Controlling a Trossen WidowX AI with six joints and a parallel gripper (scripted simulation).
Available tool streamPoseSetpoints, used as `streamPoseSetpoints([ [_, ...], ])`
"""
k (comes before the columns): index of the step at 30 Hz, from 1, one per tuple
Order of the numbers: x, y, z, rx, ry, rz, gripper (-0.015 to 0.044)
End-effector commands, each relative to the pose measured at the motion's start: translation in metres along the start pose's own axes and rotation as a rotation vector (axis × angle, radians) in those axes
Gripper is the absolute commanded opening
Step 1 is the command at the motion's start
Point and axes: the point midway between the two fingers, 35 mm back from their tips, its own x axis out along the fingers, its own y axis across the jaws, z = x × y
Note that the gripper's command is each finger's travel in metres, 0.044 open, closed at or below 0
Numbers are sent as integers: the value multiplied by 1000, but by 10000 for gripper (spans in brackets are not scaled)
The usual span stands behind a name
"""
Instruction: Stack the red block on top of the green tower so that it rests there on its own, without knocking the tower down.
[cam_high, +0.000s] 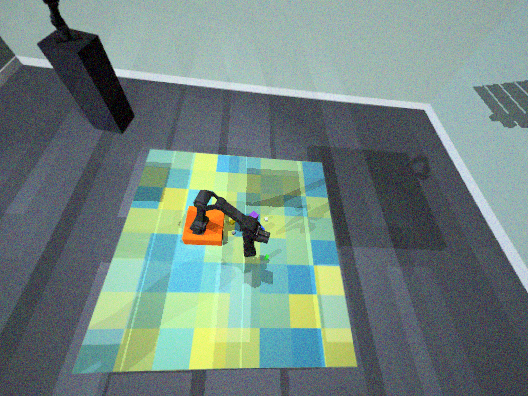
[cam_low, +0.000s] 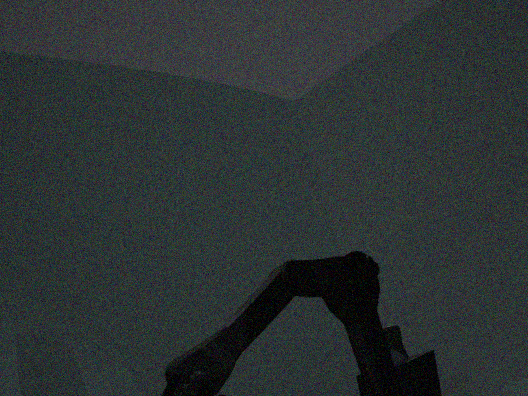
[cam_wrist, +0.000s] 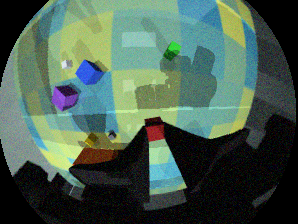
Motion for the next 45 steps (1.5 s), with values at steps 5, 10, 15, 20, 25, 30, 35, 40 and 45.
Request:
streamPoseSetpoints([
  [5,-25,-1,0,-2,0,-6,0],
  [10,-25,-1,2,-2,0,-6,0],
  [15,-28,-8,16,5,-3,-7,0],
  [20,-30,-17,31,10,-5,-7,0],
  [25,-32,-26,46,8,-6,-8,0],
  [30,-33,-34,60,6,-7,-9,0],
  [35,-33,-42,74,4,-8,-9,0],
  [40,-33,-50,88,2,-8,-10,0],
  [45,-31,-58,100,0,-9,-11,0],
])
